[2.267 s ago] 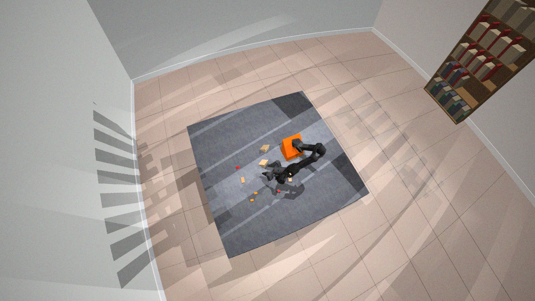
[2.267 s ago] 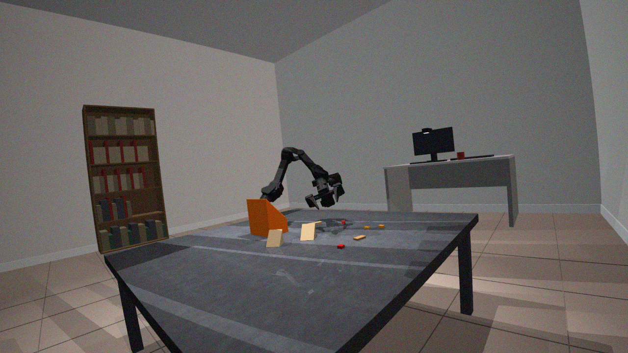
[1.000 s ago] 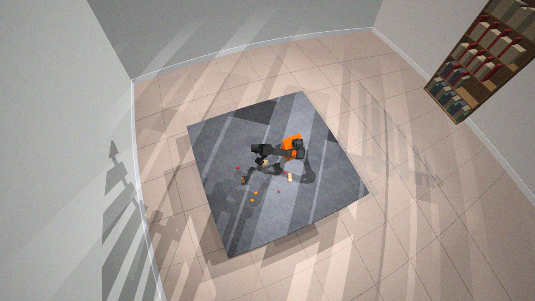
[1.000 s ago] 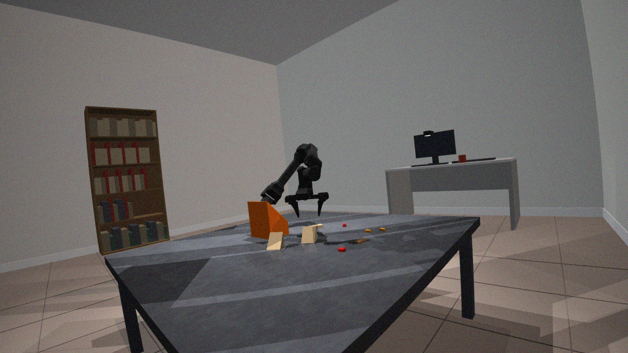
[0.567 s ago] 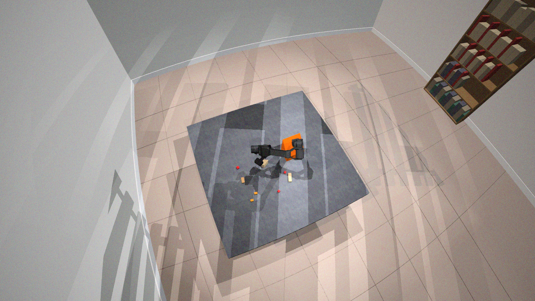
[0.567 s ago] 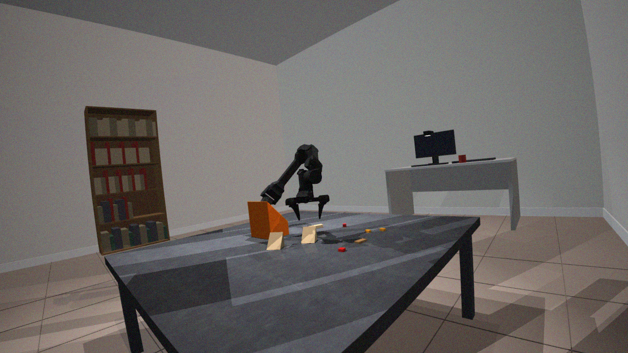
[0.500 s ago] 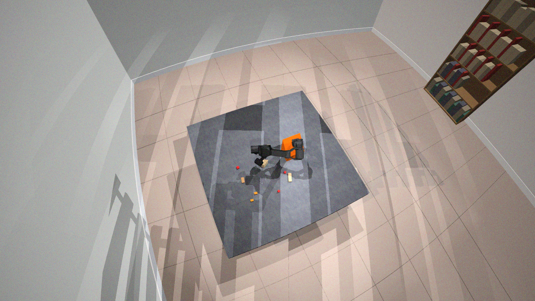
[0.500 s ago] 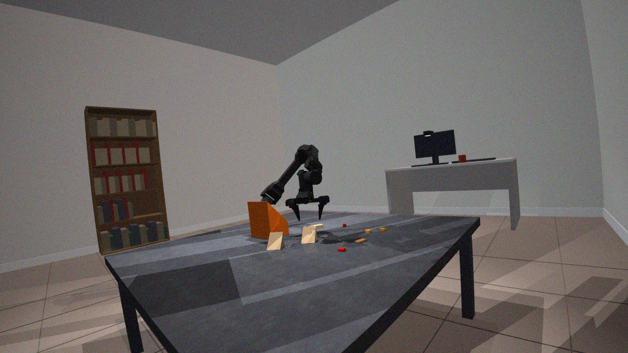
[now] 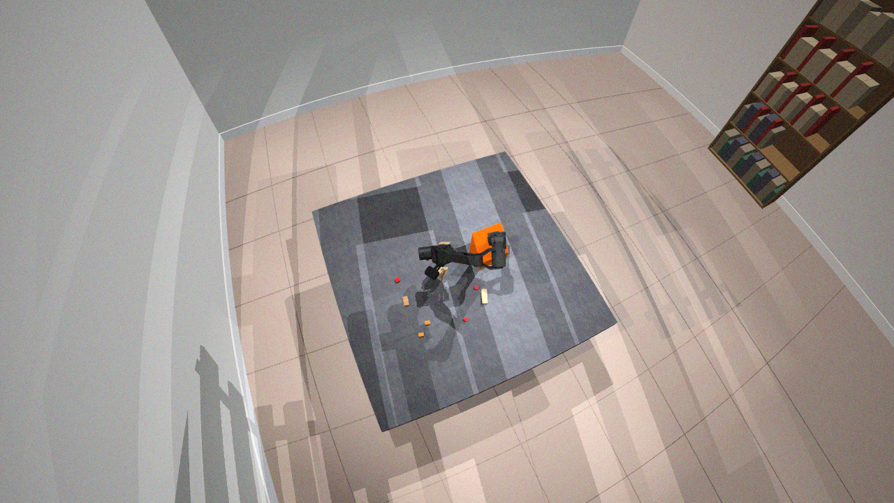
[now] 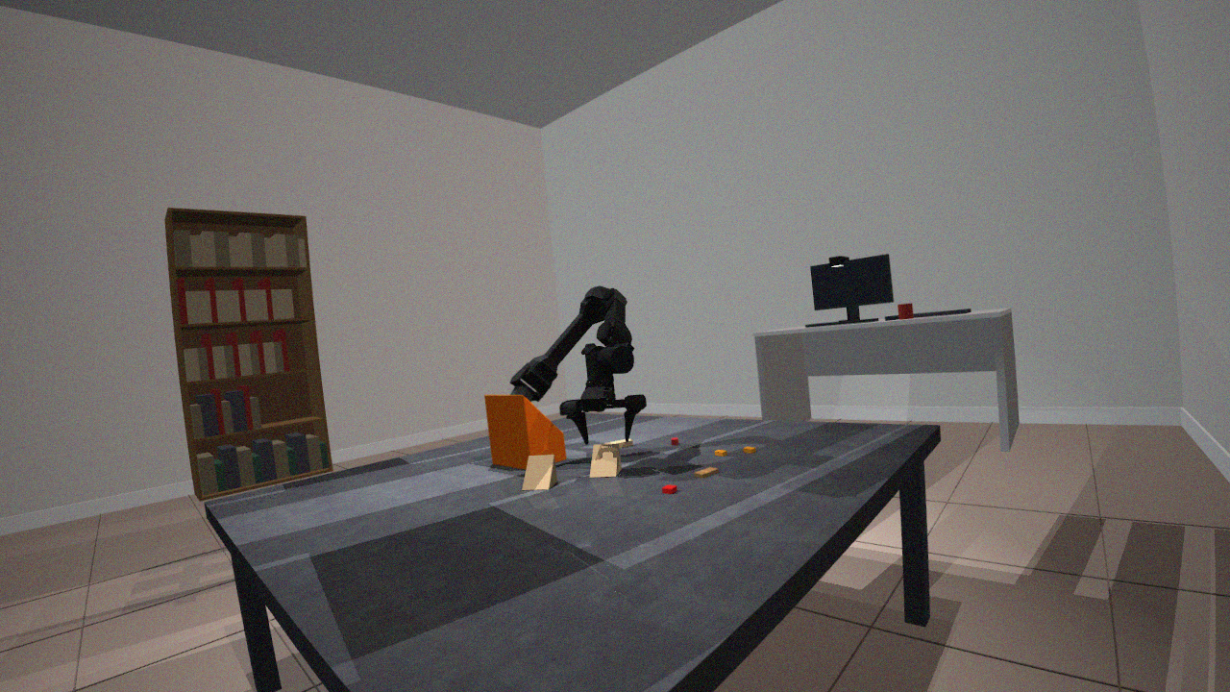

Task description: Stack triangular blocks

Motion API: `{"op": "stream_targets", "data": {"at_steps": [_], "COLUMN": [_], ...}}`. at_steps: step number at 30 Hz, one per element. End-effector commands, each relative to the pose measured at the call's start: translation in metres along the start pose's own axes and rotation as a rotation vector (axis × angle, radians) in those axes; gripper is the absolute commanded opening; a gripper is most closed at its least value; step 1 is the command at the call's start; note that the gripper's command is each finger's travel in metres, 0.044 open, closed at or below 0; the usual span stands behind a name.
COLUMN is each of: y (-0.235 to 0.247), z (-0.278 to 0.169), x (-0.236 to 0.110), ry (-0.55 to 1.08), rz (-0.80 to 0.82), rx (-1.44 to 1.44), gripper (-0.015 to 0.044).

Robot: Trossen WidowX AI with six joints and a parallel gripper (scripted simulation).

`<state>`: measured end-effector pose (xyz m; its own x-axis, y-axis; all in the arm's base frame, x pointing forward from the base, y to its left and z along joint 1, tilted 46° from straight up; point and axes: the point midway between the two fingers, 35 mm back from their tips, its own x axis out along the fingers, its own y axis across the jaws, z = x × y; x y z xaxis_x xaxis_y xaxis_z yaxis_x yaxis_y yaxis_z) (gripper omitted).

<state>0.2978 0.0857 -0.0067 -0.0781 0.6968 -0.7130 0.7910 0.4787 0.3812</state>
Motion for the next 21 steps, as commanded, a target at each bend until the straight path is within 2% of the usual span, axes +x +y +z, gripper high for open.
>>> {"op": "stream_targets", "data": {"at_steps": [1,21], "y": [-0.002,-0.005], "z": [0.001,0.000], "x": [0.009,0.041], "ry": [0.010,0.014], "rz": [-0.003,-0.001], "rx": [0.011,0.012], "gripper": [0.0440,0.0440]}}
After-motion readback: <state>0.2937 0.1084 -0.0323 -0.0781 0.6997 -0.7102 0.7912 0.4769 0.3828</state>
